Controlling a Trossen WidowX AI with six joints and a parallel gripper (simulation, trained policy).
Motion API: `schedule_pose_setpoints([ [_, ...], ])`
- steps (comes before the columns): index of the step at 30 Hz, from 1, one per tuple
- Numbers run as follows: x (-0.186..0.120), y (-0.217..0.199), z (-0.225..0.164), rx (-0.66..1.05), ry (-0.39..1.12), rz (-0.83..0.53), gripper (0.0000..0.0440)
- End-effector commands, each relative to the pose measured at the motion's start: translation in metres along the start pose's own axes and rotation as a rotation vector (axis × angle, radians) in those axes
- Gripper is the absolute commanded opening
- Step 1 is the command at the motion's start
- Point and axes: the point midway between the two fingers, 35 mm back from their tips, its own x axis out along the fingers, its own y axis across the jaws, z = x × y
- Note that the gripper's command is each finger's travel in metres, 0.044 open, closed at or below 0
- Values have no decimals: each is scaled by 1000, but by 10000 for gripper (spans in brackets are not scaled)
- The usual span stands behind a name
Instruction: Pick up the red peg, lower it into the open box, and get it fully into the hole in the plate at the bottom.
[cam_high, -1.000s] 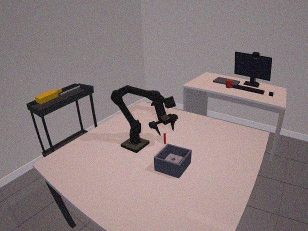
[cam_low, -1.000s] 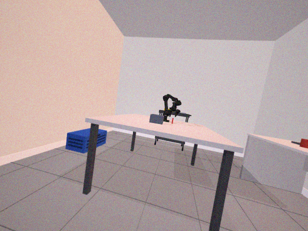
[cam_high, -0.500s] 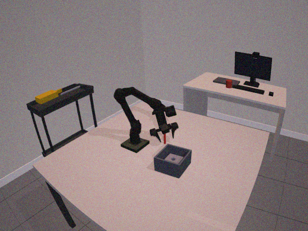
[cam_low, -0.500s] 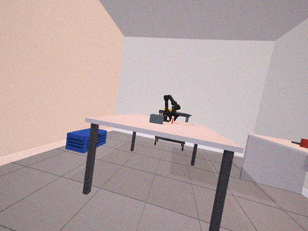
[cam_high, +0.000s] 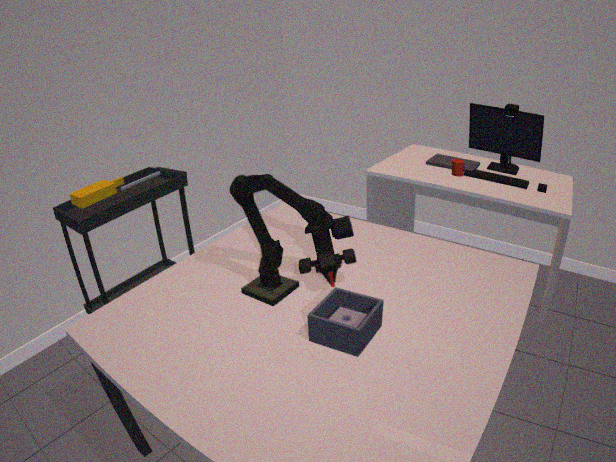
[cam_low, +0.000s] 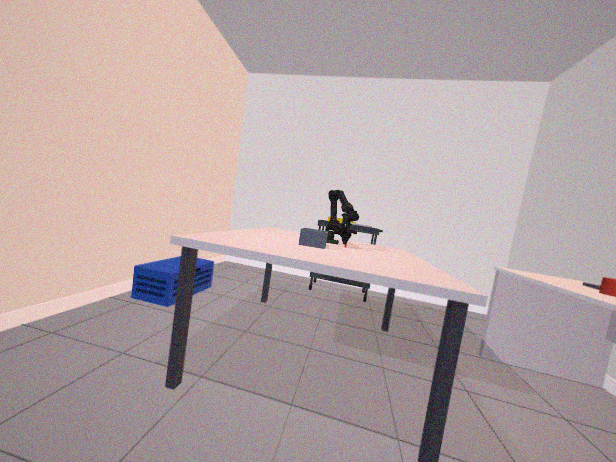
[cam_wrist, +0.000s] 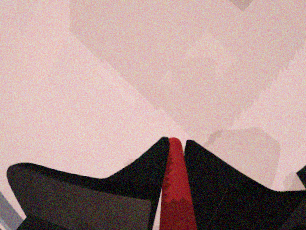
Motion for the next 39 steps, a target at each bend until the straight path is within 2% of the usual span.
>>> schedule_pose_setpoints([
  [1, -1, 3, 2, -1, 7, -3, 0],
  [22, -89, 46, 65, -94, -204, 104, 0],
  [39, -108, 48, 142, 20, -317, 90, 0],
])
